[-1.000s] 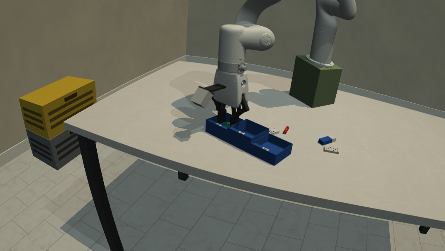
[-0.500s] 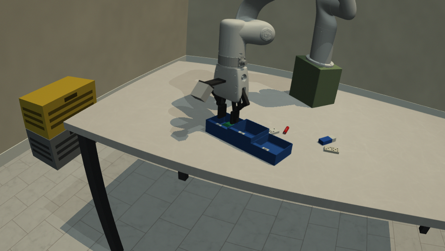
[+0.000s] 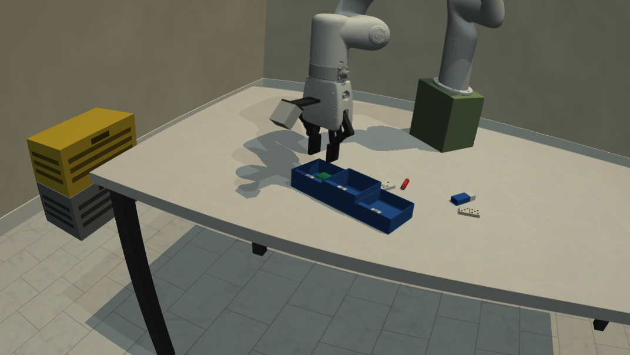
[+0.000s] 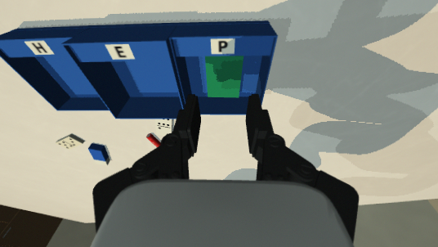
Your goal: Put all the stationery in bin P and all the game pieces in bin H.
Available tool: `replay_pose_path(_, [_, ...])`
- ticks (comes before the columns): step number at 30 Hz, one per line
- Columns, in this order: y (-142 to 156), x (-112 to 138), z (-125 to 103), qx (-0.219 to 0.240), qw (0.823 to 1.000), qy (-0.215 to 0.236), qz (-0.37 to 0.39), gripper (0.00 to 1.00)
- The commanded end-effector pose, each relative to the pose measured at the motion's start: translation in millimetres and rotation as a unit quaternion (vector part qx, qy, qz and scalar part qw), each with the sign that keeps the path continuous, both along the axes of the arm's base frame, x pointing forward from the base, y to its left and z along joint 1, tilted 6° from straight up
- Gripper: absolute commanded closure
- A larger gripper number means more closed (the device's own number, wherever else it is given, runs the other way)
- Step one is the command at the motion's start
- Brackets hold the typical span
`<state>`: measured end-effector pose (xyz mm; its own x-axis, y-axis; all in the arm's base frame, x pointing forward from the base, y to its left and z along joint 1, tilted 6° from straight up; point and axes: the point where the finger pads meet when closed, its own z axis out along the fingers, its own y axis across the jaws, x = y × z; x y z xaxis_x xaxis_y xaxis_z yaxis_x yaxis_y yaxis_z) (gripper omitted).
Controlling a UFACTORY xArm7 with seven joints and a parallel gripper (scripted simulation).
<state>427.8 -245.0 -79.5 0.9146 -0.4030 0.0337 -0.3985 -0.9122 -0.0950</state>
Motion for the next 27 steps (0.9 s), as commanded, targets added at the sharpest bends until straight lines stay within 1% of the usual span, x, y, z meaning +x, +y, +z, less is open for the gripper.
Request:
replay_pose_path(1, [-0.6, 0.1, 4.0, 0.0, 1.0, -0.001, 0.0, 0.53])
replay_pose_path(5, [-0.4, 0.0, 4.0, 0.0, 1.0, -0.001, 0.0, 0.53])
replay_pose_path(6, [7.8, -1.7, 4.7, 0.001, 1.0, 0.001, -0.025, 0.62])
replay_pose_path(7, [15.9, -3.4, 5.3, 0.003, 0.999, 0.003, -0.05, 0.62])
replay_pose_path(9, [15.9, -3.4, 5.3, 0.003, 0.999, 0.003, -0.05, 0.62])
replay_pose_path(11, [32.2, -6.8, 6.6, 0.007, 0.995, 0.007, -0.099, 0.62])
replay_pose_path(17, [81.2, -17.0, 10.6, 0.012, 0.985, 0.012, -0.174, 0.62])
replay_pose_path(24, [138.4, -29.0, 15.3, 0.012, 0.985, 0.012, -0.174, 0.62])
replay_pose_path(26, [138.4, -29.0, 15.3, 0.012, 0.985, 0.012, -0.174, 0.62])
replay_pose_path(27, [146.5, -30.7, 16.0, 0.012, 0.985, 0.012, -0.174, 0.62])
